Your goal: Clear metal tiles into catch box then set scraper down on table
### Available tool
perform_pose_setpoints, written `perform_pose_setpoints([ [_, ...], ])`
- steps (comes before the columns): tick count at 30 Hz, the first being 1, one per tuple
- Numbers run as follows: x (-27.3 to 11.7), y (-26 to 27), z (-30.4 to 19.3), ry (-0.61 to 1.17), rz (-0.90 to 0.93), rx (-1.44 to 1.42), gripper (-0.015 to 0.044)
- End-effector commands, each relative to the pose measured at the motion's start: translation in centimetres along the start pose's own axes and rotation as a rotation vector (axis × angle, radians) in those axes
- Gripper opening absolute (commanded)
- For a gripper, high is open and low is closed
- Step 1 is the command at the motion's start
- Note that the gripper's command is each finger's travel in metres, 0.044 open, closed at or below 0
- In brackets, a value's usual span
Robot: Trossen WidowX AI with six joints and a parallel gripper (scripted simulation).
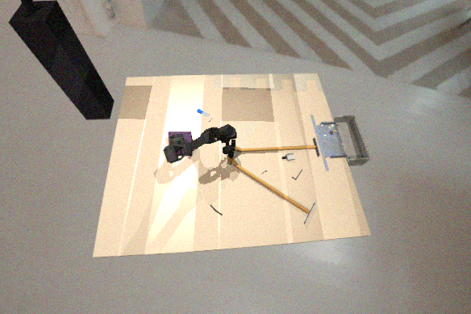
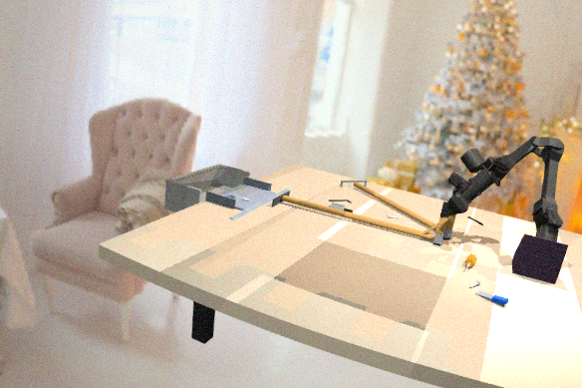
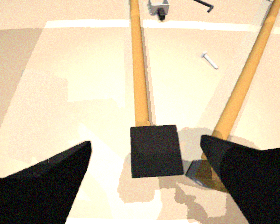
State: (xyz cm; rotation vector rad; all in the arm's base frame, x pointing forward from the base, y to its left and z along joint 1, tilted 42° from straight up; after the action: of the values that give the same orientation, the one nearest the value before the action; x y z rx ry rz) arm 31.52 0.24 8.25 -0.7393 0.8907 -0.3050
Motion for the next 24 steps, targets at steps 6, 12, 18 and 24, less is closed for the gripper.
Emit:
perform_pose_setpoints([
  [6, 1.6, 0.0, -0.3, 0.005, -0.002, -0.007, 0.0440],
  [12, 2.4, -0.1, -0.5, 0.004, -0.004, -0.007, 0.0440],
  [18, 2.4, -0.1, -0.5, 0.004, -0.004, -0.007, 0.0440],
  [24, 2.4, -0.1, -0.5, 0.004, -0.004, -0.007, 0.0440],
])
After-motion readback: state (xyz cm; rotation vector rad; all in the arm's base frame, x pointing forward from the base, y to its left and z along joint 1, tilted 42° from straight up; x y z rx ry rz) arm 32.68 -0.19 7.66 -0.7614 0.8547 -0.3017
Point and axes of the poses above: the point midway between the two fingers, 35 mm back from their tips, its own x axis out along the fingers, its own y axis across the jaws, z = x × y, the point moved 4 cm from there along -x, back along the fingers, and after that the axes turned 4 degrees about -x, right-handed, at the moved point
